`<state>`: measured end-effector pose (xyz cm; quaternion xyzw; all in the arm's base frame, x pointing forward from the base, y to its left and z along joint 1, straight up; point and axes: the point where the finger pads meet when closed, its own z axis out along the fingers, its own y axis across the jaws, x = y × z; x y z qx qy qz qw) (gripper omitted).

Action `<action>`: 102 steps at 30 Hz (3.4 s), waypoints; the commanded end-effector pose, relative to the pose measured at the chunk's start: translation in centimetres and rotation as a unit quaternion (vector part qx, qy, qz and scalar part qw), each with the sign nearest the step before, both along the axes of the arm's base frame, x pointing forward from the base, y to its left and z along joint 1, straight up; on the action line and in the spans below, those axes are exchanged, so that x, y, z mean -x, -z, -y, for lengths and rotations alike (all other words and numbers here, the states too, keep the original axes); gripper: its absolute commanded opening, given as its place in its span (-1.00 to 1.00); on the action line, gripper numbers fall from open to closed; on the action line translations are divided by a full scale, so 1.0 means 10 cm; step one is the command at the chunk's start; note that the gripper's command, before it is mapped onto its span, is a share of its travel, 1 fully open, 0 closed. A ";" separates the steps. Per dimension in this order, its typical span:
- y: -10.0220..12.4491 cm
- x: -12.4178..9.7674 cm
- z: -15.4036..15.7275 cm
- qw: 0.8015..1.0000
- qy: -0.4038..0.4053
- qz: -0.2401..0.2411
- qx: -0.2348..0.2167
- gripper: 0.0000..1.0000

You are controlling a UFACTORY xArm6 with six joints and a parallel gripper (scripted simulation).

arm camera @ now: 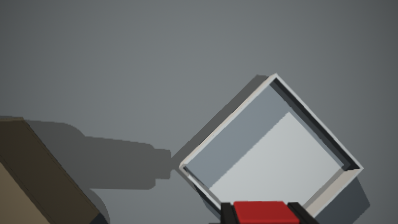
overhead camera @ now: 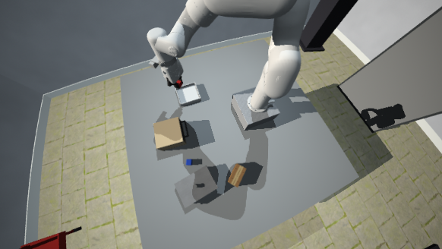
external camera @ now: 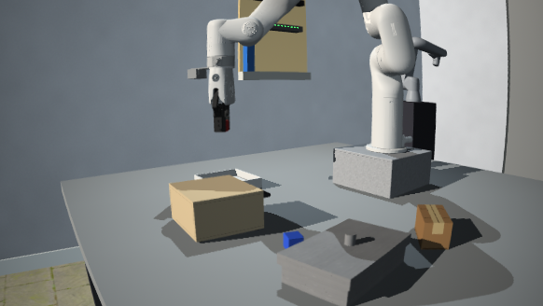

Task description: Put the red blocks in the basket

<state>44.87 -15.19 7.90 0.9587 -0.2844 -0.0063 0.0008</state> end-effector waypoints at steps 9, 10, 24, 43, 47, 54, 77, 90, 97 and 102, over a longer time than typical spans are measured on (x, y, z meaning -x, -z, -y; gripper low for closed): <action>0.02 -0.01 0.01 1.000 0.000 0.002 0.001 -1.00; 0.03 -0.01 0.01 1.000 0.000 0.002 0.001 -1.00; 0.16 -0.01 0.01 1.000 0.000 0.002 0.001 -1.00; 0.48 -0.01 0.01 1.000 0.000 0.002 0.001 -1.00; 0.58 -0.02 0.01 1.000 0.000 0.002 0.001 -1.00; 0.71 -0.02 0.01 1.000 0.000 0.002 0.001 -1.00; 1.20 -0.02 0.01 1.000 0.000 0.002 0.001 -1.00; 1.38 -0.02 0.01 1.000 0.000 0.002 0.001 -1.00; 1.45 -0.02 0.01 1.000 0.000 0.002 0.001 -1.00; 1.49 -0.02 0.01 1.000 0.000 0.002 0.001 -1.00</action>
